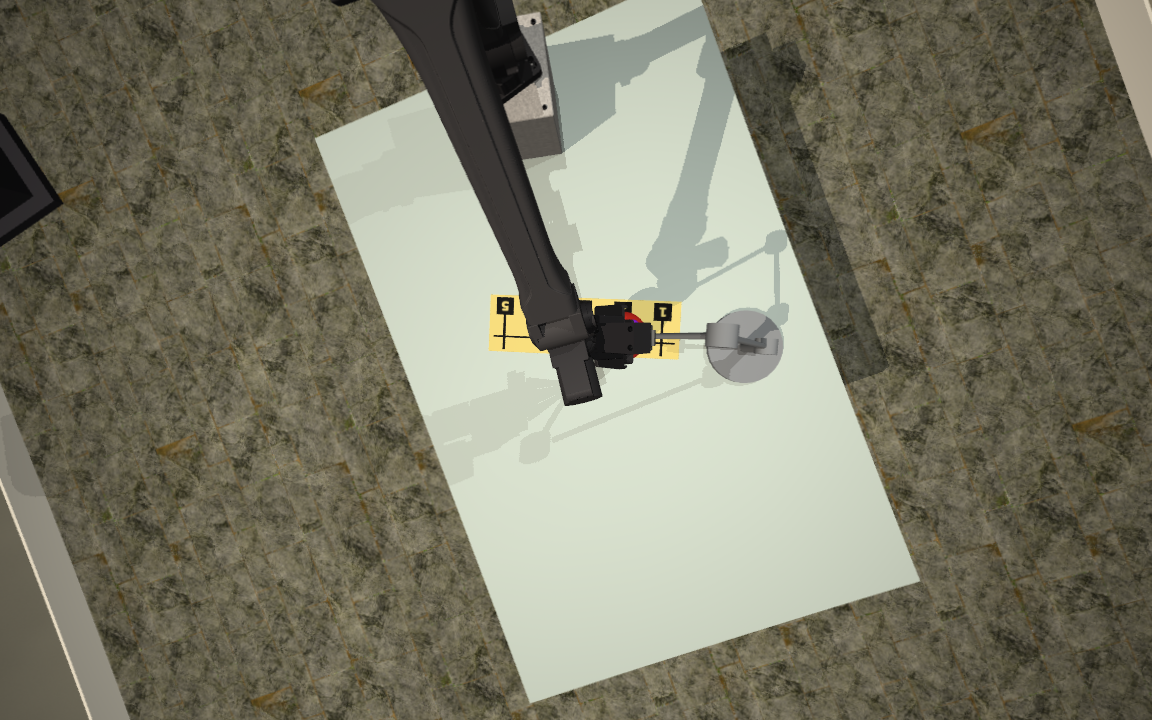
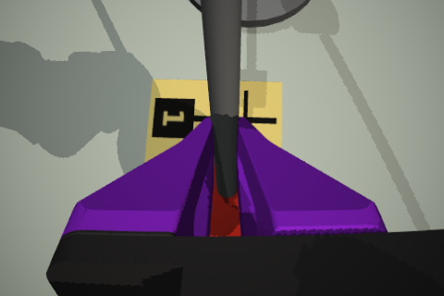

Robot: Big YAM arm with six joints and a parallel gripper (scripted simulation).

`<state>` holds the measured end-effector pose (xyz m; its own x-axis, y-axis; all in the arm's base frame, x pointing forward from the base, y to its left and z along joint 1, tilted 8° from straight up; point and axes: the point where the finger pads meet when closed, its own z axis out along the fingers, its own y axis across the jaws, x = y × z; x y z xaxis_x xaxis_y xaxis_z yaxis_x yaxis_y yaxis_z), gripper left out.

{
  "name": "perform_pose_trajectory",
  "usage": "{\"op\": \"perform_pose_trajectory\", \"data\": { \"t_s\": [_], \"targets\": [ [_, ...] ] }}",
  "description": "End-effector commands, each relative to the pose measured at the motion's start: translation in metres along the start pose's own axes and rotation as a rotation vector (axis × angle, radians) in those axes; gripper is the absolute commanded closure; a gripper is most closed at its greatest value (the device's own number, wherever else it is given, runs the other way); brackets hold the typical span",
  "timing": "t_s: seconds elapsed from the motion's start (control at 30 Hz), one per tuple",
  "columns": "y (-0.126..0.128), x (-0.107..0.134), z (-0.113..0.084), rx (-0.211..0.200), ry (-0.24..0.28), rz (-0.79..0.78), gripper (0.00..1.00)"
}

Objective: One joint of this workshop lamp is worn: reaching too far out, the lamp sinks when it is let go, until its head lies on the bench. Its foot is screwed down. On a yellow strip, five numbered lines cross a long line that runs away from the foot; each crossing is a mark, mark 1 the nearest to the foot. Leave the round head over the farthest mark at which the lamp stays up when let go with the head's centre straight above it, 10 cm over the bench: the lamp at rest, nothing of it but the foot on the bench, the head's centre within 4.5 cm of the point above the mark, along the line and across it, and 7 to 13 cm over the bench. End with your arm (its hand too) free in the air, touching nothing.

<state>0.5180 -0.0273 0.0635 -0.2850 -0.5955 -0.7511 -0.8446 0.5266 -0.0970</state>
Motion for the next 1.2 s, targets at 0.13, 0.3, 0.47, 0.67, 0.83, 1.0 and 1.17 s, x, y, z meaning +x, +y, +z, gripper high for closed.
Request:
{"op": "perform_pose_trajectory", "data": {
  "t_s": [0.13, 0.3, 0.47, 0.67, 0.83, 1.0, 1.17],
  "targets": [
    [-0.038, -0.01, -0.029, 0.067, -0.015, -0.006, 1.0],
    [-0.041, -0.012, -0.029, 0.067, -0.015, -0.006, 1.0],
    [-0.043, -0.013, -0.029, 0.067, -0.015, -0.006, 1.0],
    [-0.046, -0.015, -0.028, 0.067, -0.015, -0.006, 1.0],
    [-0.049, -0.017, -0.028, 0.067, -0.015, -0.006, 1.0],
    [-0.052, -0.019, -0.028, 0.067, -0.015, -0.006, 1.0],
    [-0.052, -0.02, -0.027, 0.067, -0.015, -0.006, 1.0]
  ]
}}
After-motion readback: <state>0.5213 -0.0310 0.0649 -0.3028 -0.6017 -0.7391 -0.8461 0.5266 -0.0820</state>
